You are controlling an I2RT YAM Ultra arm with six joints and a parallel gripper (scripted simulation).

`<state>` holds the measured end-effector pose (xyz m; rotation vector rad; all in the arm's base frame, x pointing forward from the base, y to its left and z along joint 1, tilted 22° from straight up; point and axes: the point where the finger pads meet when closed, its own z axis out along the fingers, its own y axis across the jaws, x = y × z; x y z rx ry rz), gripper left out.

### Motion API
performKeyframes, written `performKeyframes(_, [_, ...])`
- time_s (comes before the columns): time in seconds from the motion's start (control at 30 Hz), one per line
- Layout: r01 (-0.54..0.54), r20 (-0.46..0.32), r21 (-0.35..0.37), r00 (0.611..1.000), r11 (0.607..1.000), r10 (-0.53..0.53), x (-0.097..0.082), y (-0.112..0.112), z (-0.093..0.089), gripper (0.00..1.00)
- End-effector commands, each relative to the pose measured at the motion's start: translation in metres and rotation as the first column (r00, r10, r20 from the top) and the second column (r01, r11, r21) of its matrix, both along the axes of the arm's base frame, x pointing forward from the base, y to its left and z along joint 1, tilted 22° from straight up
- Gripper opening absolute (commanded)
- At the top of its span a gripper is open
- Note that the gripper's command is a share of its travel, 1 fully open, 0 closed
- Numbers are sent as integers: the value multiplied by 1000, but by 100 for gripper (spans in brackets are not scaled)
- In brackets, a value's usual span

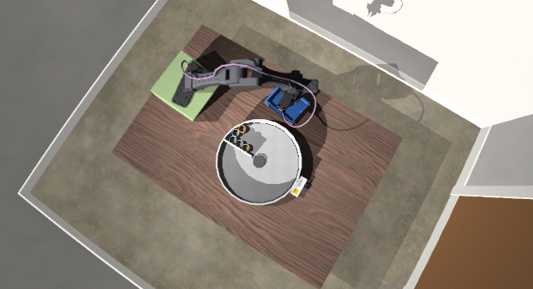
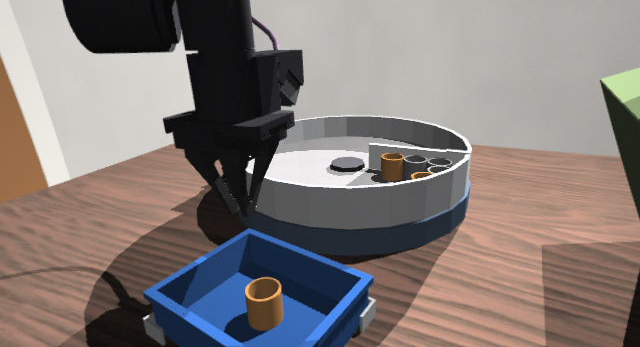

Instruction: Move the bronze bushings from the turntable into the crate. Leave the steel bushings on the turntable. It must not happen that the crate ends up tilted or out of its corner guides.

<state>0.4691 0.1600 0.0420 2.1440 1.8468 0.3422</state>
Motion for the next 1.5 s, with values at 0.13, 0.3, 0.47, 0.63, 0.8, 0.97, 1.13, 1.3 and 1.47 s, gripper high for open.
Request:
performKeyframes(0.13, [-1,45,0,999,1000,1,3,6,24,16])
performKeyframes(0.3, [-1,45,0,999,1000,1,3,6,24,16])
performKeyframes(0.47, [-1,45,0,999,1000,1,3,6,24,16])
performKeyframes(0.63, [-1,45,0,999,1000,1,3,6,24,16])
performKeyframes(0.8, [-1,45,0,999,1000,1,3,6,24,16])
performKeyframes(0.97, [-1,45,0,999,1000,1,3,6,24,16])
performKeyframes(1.13, [-1,45,0,999,1000,1,3,6,24,16])
performKeyframes(1.3, [-1,45,0,999,1000,1,3,6,24,16])
performKeyframes(1.47, [-1,45,0,999,1000,1,3,6,24,16])
